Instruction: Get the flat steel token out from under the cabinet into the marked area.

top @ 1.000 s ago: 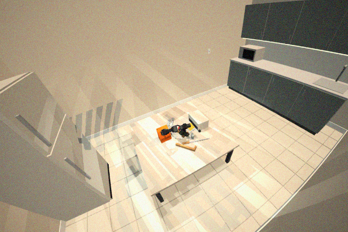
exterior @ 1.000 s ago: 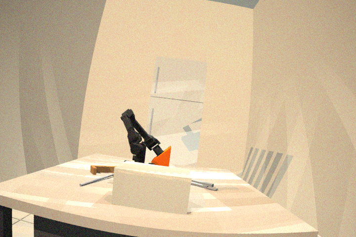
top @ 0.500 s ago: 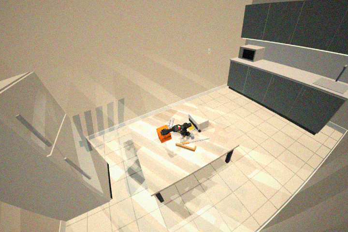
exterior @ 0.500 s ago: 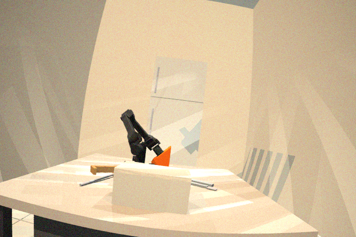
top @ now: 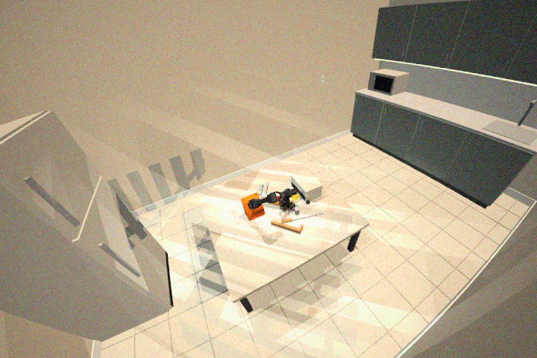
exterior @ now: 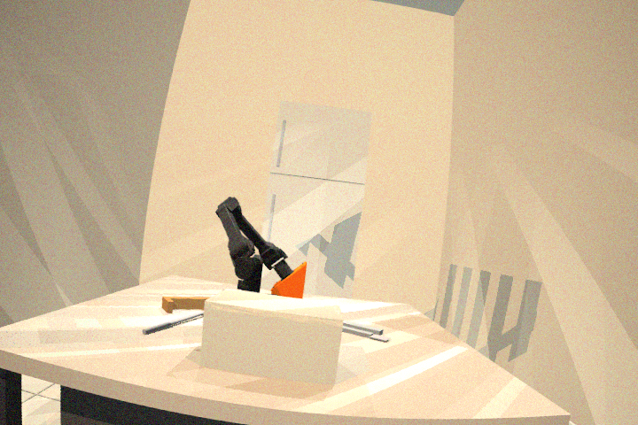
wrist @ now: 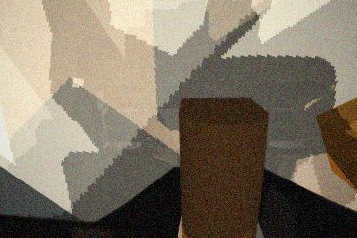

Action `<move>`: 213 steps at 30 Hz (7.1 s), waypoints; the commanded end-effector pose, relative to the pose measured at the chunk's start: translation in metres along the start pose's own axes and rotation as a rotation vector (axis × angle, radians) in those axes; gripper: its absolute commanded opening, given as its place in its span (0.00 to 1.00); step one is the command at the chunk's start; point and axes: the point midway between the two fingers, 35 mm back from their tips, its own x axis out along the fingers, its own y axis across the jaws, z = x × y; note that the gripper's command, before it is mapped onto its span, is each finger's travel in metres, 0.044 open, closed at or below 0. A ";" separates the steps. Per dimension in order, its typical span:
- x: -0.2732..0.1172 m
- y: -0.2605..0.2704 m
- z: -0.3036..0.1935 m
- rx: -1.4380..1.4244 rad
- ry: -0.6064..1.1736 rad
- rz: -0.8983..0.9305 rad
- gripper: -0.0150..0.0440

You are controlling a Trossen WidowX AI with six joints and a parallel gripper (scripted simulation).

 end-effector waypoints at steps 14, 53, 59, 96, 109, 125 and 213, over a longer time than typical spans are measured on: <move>0.000 0.001 -0.019 0.005 0.002 0.001 0.25; -0.001 0.001 -0.059 0.007 0.003 0.001 0.25; -0.001 0.001 -0.064 0.007 0.003 0.001 0.25; 0.000 -0.013 -0.089 0.008 0.005 0.001 0.25; 0.000 -0.025 -0.089 0.008 0.005 0.000 0.25; 0.000 -0.024 -0.081 0.007 0.004 0.000 0.25; 0.001 -0.021 0.008 0.004 0.000 0.000 0.25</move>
